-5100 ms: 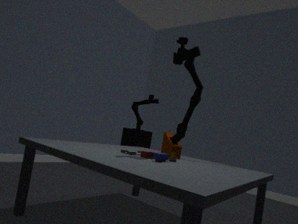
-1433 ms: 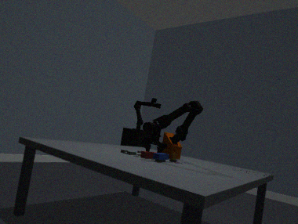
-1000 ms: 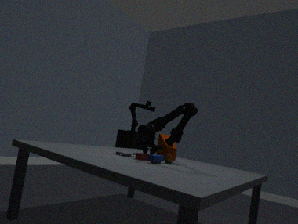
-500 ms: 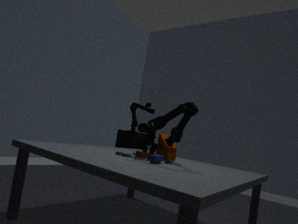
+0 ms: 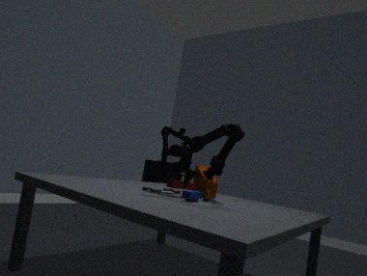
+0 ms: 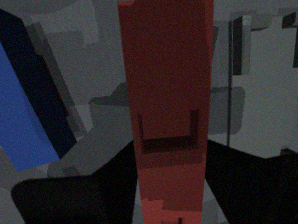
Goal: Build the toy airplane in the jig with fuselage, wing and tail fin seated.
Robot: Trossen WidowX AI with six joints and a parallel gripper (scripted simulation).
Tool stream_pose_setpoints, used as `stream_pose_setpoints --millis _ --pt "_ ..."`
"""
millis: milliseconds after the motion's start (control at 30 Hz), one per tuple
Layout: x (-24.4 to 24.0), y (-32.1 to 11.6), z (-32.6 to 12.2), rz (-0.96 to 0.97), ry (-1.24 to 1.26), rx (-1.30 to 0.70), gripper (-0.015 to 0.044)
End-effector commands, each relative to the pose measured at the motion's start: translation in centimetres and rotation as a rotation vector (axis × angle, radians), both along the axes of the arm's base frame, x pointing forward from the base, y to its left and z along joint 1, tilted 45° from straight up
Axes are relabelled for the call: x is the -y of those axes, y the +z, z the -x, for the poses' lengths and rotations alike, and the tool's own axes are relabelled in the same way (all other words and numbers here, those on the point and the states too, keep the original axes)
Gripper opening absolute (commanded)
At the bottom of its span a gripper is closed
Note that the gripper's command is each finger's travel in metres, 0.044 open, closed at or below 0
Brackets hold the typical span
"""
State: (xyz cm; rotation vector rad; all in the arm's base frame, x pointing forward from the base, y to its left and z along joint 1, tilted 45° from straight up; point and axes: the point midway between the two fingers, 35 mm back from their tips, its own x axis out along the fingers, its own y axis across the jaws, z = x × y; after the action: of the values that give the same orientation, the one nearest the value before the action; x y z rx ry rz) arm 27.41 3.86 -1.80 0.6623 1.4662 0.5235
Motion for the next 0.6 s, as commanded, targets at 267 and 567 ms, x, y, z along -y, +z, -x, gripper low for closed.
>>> stream_pose_setpoints --millis 267,567 --pt "2.7 2.8 0.0 0.003 0.007 -0.010 0.0000" --pt "4.5 5.0 0.4 -0.007 0.012 -0.022 0.0000"
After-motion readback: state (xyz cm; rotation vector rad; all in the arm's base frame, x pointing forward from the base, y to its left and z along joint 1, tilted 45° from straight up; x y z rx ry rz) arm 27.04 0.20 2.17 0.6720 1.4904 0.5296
